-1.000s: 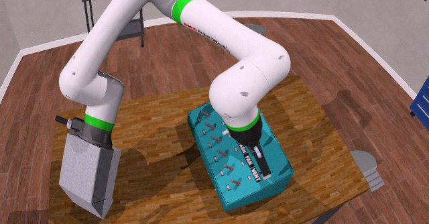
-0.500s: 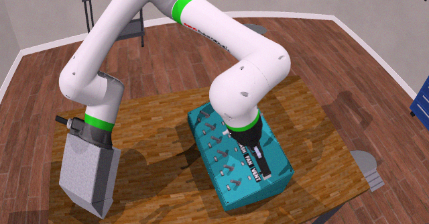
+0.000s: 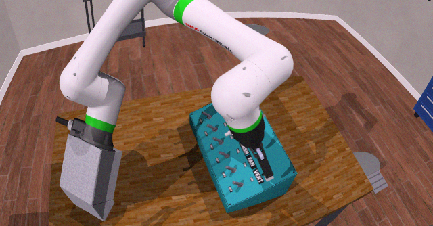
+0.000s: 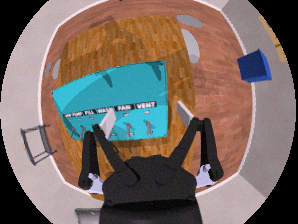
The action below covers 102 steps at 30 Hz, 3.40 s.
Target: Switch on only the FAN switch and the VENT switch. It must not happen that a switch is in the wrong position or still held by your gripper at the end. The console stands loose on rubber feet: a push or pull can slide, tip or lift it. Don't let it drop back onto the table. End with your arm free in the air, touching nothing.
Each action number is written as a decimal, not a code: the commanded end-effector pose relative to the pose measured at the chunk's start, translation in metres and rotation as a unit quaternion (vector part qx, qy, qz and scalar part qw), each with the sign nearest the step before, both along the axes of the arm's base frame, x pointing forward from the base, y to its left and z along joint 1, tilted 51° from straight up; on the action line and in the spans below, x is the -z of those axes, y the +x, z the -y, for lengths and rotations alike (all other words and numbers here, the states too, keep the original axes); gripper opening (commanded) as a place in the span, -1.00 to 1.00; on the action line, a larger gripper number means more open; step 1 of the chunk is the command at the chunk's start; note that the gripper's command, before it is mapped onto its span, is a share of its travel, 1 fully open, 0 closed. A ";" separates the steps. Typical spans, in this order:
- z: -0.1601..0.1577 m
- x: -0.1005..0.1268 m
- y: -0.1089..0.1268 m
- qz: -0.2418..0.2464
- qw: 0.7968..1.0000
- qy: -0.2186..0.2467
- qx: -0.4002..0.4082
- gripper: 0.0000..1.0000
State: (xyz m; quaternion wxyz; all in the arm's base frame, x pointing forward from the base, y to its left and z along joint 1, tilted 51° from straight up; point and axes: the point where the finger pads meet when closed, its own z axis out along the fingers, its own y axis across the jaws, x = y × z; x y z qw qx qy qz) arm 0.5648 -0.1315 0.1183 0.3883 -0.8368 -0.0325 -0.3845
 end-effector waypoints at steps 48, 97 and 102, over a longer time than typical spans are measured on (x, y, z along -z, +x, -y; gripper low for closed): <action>0.048 -0.028 -0.043 0.000 1.000 0.000 0.000 -1.00; 0.010 0.073 -0.150 0.000 1.000 0.000 0.000 -1.00; 0.010 0.073 -0.150 0.000 1.000 0.000 0.000 -1.00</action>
